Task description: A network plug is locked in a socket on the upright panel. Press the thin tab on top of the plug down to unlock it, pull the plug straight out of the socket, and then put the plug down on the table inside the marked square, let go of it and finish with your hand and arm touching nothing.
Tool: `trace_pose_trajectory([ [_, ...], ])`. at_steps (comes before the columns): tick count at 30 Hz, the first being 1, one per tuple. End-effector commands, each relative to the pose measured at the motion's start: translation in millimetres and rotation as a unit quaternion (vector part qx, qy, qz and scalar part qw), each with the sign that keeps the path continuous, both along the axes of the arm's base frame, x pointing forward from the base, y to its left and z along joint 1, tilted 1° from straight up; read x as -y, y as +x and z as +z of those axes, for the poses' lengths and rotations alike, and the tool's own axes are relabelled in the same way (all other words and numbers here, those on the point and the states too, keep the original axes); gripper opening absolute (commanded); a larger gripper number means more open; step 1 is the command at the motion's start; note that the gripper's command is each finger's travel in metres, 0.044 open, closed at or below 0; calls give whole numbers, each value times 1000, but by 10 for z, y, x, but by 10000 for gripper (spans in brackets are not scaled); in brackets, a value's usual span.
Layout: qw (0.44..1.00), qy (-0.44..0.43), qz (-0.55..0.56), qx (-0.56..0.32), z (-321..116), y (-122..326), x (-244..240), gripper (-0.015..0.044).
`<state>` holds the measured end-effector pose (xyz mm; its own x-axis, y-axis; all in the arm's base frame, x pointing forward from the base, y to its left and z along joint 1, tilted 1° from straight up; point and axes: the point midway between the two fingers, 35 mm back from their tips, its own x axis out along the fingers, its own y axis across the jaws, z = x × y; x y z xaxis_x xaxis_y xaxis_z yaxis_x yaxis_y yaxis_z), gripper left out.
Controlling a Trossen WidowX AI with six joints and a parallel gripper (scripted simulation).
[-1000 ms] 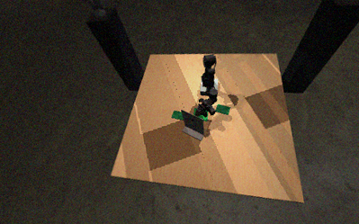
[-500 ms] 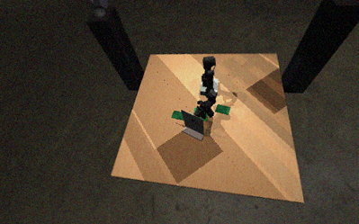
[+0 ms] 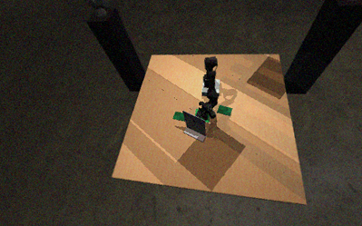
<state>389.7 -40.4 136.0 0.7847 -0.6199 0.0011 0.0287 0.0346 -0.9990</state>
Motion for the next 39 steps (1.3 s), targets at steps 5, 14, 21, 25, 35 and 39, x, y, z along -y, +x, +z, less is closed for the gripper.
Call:
trace_pose_trajectory([
  [5, 1000, -3, 2, -3, -2, 7, -5, 0],
  [14, 1000, -3, 2, -3, -3, -26, -16, 0],
  [21, 1000, -3, 2, -3, -5, -70, -33, 0],
  [25, 1000, -2, 2, -3, -6, -96, -44, 0],
  [35, 1000, -2, 2, -4, -9, -161, -73, 0],
  [39, 1000, -2, 2, -4, -9, -186, -87, 0],
])
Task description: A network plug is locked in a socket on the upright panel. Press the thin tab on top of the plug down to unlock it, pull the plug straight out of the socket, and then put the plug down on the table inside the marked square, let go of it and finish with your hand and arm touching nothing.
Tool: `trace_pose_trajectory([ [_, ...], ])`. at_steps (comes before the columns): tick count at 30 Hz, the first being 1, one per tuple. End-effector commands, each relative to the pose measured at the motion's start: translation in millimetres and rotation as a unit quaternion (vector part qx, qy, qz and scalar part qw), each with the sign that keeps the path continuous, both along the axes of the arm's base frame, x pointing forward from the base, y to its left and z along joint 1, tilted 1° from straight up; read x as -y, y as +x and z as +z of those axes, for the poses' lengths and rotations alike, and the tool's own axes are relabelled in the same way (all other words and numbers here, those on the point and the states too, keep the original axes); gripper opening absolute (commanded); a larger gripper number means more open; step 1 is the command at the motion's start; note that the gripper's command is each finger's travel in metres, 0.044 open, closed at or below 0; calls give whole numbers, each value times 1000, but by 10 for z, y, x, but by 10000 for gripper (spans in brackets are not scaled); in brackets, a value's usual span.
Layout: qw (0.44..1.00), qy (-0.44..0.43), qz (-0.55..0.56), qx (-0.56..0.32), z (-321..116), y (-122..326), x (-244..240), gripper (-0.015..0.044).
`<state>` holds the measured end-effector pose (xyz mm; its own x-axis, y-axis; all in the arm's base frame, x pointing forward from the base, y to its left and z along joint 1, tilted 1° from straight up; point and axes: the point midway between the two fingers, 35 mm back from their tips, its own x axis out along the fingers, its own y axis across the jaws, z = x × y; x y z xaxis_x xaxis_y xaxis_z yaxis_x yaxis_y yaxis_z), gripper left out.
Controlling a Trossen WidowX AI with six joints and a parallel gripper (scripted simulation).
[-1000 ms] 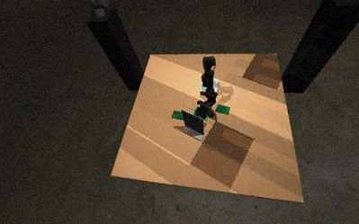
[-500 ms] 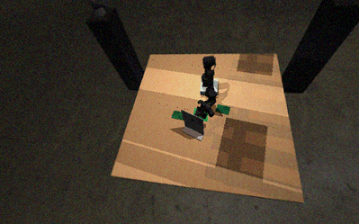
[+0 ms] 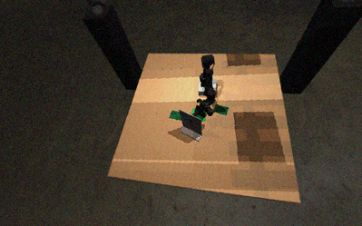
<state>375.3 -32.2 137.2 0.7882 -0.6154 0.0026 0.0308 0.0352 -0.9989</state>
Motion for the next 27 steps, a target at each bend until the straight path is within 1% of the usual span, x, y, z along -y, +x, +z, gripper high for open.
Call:
trace_pose_trajectory([
  [1, 1000, -2, -1, -5, -21, -47, -10, 0],
  [27, 1000, -2, -1, -5, -25, -195, -132, 0],
])
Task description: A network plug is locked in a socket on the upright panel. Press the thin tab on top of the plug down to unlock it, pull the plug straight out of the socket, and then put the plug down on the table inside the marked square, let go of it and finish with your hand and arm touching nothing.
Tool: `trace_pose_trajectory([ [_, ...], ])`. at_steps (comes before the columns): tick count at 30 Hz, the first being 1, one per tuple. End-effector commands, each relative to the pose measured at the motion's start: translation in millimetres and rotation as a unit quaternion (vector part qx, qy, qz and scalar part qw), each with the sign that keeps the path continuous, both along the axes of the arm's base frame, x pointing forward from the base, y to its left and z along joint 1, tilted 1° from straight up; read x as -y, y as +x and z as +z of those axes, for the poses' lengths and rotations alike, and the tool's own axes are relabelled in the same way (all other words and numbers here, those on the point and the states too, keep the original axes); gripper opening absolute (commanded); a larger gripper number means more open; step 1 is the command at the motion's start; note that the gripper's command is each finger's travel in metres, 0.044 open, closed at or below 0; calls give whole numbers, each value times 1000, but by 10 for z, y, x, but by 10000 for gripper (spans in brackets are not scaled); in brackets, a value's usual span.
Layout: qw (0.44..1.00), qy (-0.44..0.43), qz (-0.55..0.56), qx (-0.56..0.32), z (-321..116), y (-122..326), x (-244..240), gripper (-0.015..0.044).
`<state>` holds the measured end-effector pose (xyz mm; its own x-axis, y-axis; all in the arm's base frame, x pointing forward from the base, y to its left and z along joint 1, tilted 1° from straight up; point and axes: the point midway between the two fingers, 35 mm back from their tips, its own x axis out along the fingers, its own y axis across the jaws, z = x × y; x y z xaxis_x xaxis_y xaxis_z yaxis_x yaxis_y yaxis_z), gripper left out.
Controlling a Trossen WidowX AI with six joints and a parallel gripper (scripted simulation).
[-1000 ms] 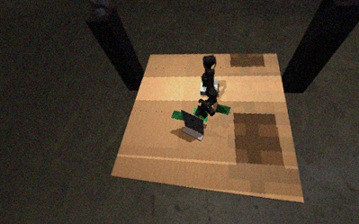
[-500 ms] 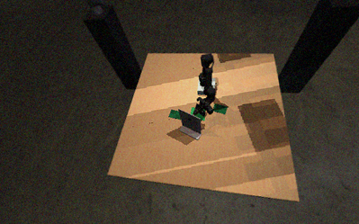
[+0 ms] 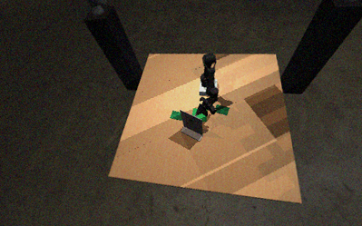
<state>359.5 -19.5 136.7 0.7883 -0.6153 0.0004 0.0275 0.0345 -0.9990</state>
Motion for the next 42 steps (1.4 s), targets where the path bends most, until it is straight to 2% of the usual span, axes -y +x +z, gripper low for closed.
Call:
trace_pose_trajectory([
  [1, 1000, -2, -1, -4, -20, -44, -10, 0],
  [42, 1000, -1, -1, -5, -25, -258, -182, 0],
])
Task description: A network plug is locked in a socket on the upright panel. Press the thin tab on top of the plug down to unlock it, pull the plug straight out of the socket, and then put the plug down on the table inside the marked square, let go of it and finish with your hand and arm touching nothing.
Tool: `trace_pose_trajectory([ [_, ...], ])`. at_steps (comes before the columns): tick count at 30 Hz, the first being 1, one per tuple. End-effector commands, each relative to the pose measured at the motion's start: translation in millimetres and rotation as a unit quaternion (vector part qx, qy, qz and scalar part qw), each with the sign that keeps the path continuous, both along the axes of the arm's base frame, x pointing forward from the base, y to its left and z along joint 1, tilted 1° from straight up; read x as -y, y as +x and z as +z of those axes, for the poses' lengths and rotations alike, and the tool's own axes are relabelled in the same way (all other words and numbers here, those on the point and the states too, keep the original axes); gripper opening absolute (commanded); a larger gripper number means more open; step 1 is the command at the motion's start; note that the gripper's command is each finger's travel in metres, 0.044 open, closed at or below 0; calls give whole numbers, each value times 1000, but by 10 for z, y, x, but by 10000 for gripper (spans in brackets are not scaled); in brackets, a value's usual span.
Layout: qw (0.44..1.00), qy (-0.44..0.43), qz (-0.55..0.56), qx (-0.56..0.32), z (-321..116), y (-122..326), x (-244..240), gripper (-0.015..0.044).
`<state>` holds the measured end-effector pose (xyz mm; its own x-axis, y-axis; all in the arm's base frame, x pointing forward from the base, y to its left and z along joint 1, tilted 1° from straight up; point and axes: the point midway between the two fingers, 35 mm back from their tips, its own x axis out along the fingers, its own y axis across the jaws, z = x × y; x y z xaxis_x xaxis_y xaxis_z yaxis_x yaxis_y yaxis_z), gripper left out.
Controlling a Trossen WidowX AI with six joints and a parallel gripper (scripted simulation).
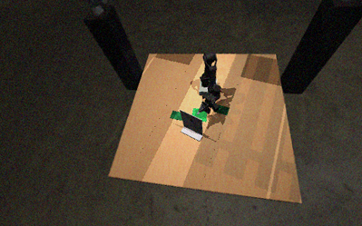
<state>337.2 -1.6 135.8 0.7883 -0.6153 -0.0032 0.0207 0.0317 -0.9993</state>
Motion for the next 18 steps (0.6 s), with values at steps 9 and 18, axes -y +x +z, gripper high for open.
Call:
trace_pose_trajectory([
  [9, 1000, 0, 0, 0, 116, -36, -1, 0],
  [18, 1000, 0, -1, -1, 273, -94, 10, 0],
])
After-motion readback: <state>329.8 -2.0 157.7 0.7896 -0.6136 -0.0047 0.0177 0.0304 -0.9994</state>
